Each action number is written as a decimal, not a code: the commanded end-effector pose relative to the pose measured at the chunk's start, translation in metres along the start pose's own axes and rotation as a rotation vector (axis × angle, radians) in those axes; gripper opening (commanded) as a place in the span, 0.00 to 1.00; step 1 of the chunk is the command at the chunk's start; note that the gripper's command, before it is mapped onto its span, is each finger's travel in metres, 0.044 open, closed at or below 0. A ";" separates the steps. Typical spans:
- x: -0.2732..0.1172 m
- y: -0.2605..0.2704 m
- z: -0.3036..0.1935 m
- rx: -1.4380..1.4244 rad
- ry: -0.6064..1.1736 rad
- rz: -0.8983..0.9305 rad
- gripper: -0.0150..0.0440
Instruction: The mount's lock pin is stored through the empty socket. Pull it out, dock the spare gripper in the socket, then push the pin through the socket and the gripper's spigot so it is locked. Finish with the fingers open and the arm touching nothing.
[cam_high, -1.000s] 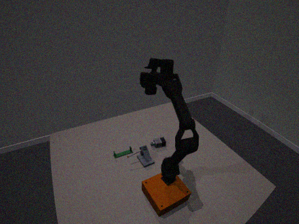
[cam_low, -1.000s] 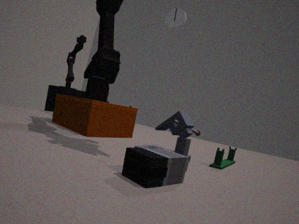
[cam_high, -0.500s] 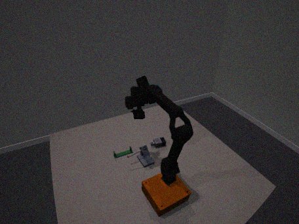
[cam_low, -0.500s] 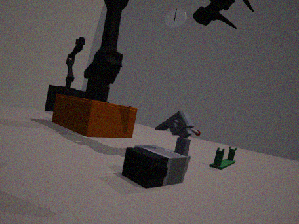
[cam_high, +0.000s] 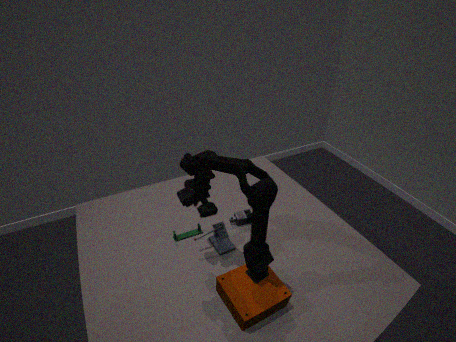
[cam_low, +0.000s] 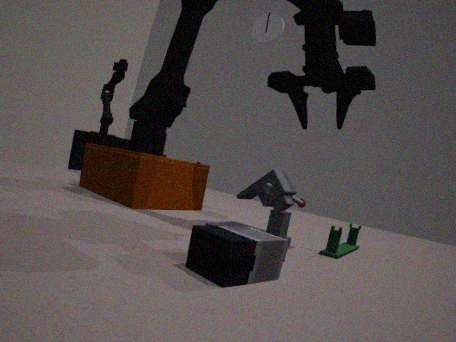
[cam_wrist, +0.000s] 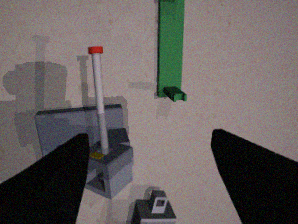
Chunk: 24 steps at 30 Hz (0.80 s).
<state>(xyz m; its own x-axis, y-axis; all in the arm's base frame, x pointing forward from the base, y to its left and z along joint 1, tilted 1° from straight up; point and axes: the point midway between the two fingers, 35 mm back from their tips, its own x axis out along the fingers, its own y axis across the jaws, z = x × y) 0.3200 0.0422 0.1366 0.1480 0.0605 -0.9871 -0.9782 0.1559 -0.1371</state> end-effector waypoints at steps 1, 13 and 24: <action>0.018 0.022 0.002 -0.025 0.059 0.112 0.76; 0.080 0.028 0.004 -0.024 0.063 0.128 0.76; 0.099 0.031 0.005 -0.023 0.062 0.129 0.76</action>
<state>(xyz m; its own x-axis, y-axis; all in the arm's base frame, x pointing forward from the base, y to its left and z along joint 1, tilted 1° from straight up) 0.3078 0.0586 0.0426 0.0252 0.0218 -0.9994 -0.9921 0.1233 -0.0223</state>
